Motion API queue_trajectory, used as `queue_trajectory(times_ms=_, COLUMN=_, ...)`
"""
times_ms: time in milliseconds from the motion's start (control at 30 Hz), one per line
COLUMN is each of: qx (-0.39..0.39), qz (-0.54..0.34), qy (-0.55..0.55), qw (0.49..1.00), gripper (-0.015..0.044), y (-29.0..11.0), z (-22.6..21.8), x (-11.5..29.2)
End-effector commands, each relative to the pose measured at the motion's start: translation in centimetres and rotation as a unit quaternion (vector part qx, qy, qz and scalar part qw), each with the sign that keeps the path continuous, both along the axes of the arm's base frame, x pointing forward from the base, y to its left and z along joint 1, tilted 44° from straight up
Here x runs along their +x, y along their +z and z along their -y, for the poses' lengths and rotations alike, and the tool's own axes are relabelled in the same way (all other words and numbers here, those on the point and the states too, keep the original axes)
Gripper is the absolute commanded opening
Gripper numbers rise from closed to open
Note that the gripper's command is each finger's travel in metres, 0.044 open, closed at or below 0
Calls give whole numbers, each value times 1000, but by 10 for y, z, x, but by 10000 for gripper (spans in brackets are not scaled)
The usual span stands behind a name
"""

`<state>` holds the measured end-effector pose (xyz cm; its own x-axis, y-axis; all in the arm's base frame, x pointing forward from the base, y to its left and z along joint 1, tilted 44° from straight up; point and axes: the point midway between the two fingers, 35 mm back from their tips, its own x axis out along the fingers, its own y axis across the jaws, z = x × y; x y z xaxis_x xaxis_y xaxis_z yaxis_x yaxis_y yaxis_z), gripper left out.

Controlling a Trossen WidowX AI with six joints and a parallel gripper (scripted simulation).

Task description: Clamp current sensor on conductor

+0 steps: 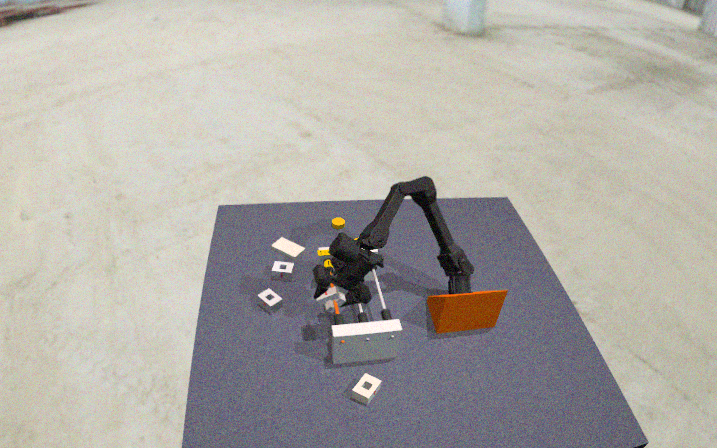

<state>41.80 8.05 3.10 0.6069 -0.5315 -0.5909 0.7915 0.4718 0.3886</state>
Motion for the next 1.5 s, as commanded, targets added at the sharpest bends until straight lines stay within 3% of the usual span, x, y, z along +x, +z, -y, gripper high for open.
queue_trajectory(times_ms=0, qx=4, qz=7, qy=1, qw=1000, gripper=360, y=2, z=-2, x=3)
queue_trajectory(times_ms=367, qx=4, qz=7, qy=1, qw=1000, gripper=287, y=2, z=-2, x=3)
queue_trajectory(times_ms=733, qx=4, qz=7, qy=1, qw=1000, gripper=0, y=2, z=-2, x=3)
queue_trajectory(times_ms=1467, qx=4, qz=7, qy=1, qw=1000, gripper=0, y=2, z=-2, x=3)
